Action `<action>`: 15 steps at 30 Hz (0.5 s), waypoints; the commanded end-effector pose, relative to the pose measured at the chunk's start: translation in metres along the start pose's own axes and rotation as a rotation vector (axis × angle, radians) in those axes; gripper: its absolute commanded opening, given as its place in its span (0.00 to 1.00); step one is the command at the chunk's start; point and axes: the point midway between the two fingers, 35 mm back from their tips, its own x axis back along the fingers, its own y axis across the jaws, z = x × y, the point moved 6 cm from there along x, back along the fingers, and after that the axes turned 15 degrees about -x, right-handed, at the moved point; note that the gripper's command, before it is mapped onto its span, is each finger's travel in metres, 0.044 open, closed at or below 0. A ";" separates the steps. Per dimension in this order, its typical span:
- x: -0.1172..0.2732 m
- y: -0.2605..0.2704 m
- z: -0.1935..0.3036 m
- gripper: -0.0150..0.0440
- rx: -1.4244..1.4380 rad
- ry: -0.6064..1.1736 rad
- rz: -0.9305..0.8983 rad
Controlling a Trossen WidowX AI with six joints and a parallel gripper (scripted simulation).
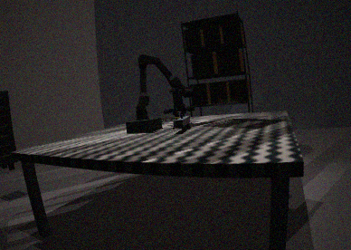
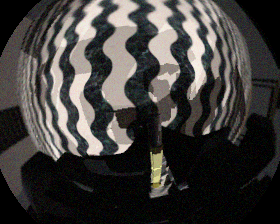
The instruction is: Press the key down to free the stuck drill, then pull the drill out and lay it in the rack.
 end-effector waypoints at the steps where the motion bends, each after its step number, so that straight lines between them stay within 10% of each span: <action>1: -0.006 0.002 0.003 0.25 -0.003 0.018 -0.013; 6: -0.006 0.002 0.003 0.25 -0.003 0.018 -0.013; 15: 0.000 0.000 0.000 0.65 0.000 0.000 0.000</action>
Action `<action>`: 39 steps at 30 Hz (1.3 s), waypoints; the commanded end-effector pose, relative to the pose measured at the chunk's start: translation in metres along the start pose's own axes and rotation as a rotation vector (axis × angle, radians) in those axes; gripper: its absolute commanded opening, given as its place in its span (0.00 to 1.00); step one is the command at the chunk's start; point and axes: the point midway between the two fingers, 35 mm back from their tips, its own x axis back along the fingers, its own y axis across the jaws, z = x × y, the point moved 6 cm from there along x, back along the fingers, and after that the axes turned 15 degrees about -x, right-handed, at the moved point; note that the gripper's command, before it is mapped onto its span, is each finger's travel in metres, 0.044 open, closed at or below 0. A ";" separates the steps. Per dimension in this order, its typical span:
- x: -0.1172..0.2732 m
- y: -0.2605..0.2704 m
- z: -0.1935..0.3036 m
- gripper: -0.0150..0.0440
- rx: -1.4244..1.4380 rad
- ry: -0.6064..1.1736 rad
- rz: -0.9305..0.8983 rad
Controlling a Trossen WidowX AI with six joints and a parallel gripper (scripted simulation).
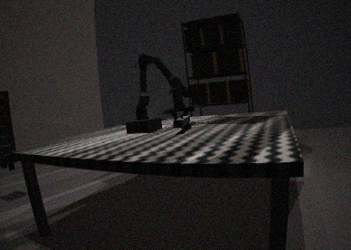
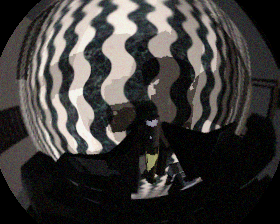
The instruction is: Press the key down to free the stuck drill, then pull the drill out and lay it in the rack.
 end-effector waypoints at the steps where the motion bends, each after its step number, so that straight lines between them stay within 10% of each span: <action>1: 0.000 0.001 0.001 0.70 0.000 0.006 -0.005; 8: 0.002 0.001 0.001 1.00 -0.001 0.008 -0.007; 28: 0.073 -0.002 -0.001 1.00 -0.014 0.017 -0.019; 39: 0.178 -0.038 0.096 1.00 -0.368 -0.227 0.417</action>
